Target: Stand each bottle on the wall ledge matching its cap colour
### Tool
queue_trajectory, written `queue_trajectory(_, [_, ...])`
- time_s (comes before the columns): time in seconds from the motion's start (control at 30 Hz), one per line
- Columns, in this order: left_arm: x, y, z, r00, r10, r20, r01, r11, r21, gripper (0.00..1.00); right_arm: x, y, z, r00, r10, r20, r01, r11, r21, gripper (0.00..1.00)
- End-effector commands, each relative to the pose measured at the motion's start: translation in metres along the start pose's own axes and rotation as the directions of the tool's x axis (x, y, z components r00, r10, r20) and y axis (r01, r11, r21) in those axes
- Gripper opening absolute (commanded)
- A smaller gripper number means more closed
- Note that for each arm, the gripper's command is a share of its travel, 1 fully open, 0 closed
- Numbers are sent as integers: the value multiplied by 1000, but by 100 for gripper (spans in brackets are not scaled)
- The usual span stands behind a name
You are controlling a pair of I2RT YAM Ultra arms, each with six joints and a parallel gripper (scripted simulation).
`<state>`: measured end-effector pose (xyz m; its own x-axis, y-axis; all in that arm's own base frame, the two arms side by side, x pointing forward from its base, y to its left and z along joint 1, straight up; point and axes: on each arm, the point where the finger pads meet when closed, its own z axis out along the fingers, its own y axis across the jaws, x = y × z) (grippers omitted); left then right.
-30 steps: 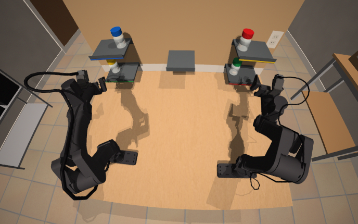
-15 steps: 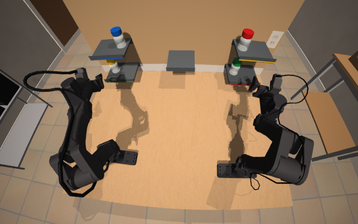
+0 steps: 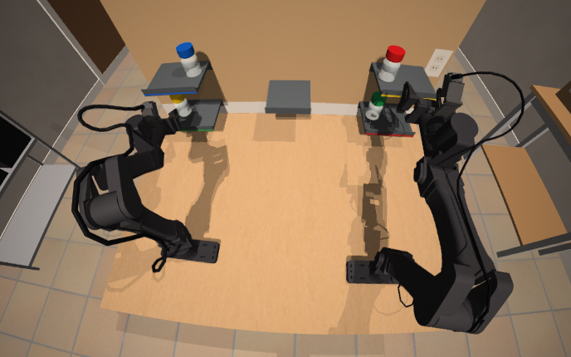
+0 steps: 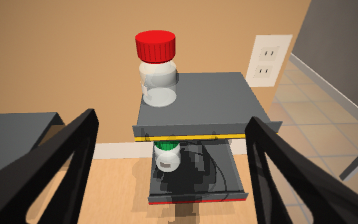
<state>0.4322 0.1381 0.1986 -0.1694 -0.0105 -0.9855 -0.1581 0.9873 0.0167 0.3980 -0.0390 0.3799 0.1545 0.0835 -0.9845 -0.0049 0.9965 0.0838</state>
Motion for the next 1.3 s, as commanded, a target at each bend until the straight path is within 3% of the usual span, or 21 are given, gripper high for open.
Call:
queue_trajectory(0.0, [-18, 0, 30, 989, 6, 148, -4, 1000, -15, 81, -26, 10, 1, 999, -3, -42, 4, 1000, 19, 100])
queue_trajectory(0.13, [10, -6, 48, 991, -6, 131, 7, 1000, -3, 81, -49, 24, 7, 1000, -3, -29, 3, 1000, -2, 100])
queue_trajectory(0.43, [40, -13, 61, 996, -19, 86, 18, 1000, 10, 81, -70, 36, 10, 1000, 0, 9, 0, 1000, -31, 100])
queue_trajectory(0.9, [41, -12, 58, 997, -13, 81, 12, 1000, 13, 81, -70, 35, 10, 1000, 0, 9, 0, 1000, -31, 100])
queue_trajectory(1.17, [21, -13, 70, 996, -15, 88, 14, 1000, 10, 81, -70, 35, 10, 1000, 0, 9, 0, 1000, -31, 100])
queue_trajectory(1.27, [28, -13, 76, 997, -18, 71, 18, 1000, 11, 81, -70, 35, 10, 1000, 0, 9, 0, 1000, -31, 100])
